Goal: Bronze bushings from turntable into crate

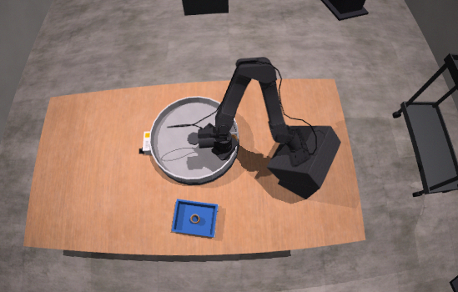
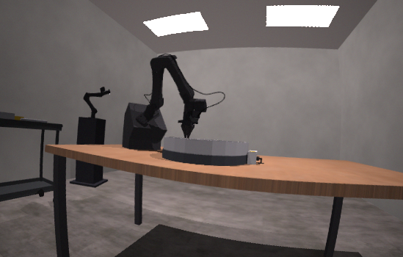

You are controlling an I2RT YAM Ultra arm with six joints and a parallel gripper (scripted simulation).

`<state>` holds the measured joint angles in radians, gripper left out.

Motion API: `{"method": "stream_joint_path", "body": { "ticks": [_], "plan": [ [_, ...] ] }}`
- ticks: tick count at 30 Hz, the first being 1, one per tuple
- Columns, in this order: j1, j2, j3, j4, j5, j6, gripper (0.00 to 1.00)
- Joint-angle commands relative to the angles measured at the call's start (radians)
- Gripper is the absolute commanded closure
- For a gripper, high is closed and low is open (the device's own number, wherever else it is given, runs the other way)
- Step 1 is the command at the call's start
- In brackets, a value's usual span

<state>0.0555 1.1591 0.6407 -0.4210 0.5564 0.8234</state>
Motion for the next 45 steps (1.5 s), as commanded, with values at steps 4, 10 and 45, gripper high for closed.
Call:
{"method": "stream_joint_path", "body": {
  "ticks": [4, 10, 45],
  "plan": [
    [0.011, 0.0, -0.003, 0.018, -0.001, -0.006, 0.85],
    [0.007, 0.0, -0.002, 0.023, -0.002, -0.007, 0.85],
    [0.007, 0.001, -0.002, 0.02, -0.003, -0.007, 0.85]
  ]
}}
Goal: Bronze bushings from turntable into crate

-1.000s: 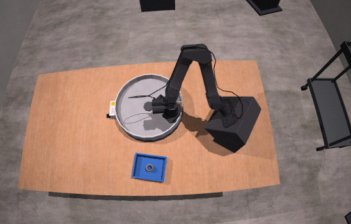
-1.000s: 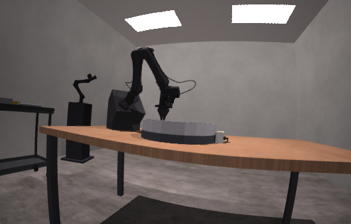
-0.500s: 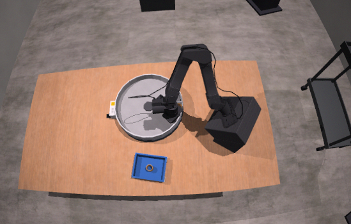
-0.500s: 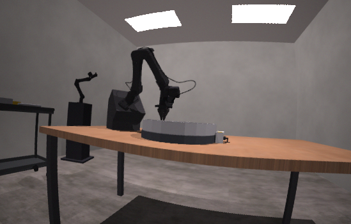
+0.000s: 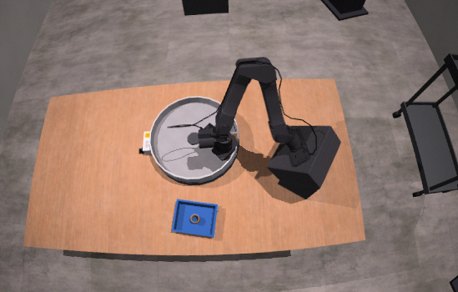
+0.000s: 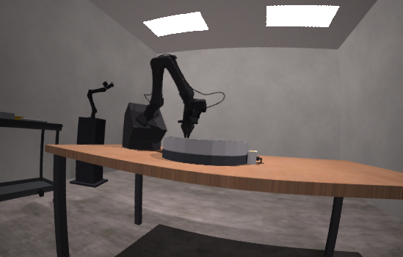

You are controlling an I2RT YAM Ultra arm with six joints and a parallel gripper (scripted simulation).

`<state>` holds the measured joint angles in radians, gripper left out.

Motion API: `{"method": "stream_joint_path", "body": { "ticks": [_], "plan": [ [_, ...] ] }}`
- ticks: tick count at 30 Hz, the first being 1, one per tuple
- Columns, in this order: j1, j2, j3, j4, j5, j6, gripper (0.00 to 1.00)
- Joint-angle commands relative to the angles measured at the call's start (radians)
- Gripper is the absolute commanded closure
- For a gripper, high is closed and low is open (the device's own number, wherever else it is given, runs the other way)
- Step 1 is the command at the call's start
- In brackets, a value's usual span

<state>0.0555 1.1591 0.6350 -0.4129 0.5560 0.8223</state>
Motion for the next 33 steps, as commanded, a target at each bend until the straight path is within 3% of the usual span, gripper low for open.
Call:
{"method": "stream_joint_path", "body": {
  "ticks": [1, 7, 10, 12, 18, 33],
  "plan": [
    [0.005, 0.003, 0.002, 0.016, -0.003, -0.007, 0.85],
    [-0.022, 0.03, -0.026, 0.045, -0.018, -0.022, 0.85],
    [-0.025, 0.015, 0.001, 0.057, -0.012, -0.027, 0.85],
    [-0.035, 0.046, -0.033, 0.075, -0.026, -0.035, 0.85],
    [-0.055, 0.071, -0.031, 0.119, -0.03, -0.053, 0.85],
    [-0.044, 0.051, -0.034, 0.124, -0.029, -0.049, 0.85]
  ]
}}
